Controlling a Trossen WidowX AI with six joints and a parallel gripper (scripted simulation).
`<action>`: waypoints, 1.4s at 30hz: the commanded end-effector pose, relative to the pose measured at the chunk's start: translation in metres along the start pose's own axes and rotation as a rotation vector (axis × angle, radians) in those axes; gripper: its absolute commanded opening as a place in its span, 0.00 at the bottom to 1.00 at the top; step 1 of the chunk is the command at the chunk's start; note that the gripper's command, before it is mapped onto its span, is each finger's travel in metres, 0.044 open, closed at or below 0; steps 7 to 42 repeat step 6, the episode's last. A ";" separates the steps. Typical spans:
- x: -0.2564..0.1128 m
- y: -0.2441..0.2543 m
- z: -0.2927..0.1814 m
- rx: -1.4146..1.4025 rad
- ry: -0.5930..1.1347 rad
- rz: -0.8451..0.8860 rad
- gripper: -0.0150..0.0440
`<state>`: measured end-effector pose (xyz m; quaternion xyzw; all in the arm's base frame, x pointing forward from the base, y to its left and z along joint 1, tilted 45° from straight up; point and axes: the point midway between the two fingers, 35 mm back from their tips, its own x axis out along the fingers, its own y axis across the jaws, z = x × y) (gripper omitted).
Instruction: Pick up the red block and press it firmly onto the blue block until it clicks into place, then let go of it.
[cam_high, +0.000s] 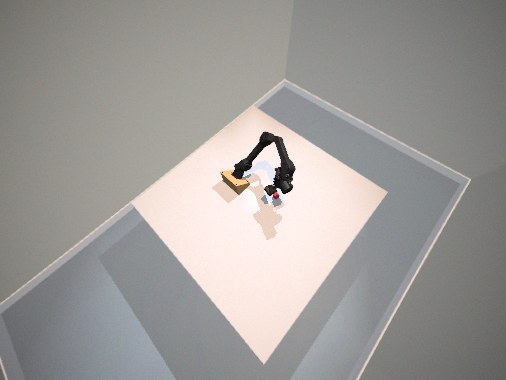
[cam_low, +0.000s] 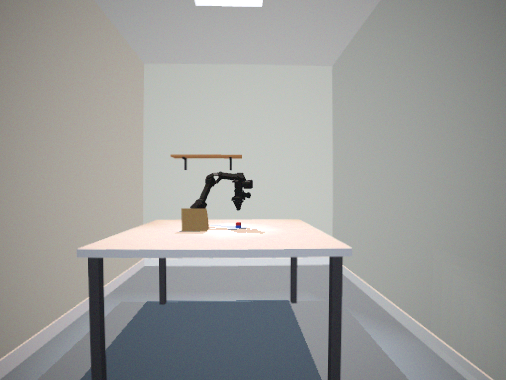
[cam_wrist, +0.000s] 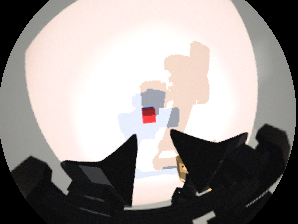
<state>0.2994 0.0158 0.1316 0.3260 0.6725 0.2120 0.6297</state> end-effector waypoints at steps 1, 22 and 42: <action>-0.001 -0.002 0.001 0.000 0.009 -0.003 0.63; -0.001 -0.002 0.001 0.000 0.009 -0.003 0.63; -0.001 -0.002 0.001 0.000 0.009 -0.003 0.63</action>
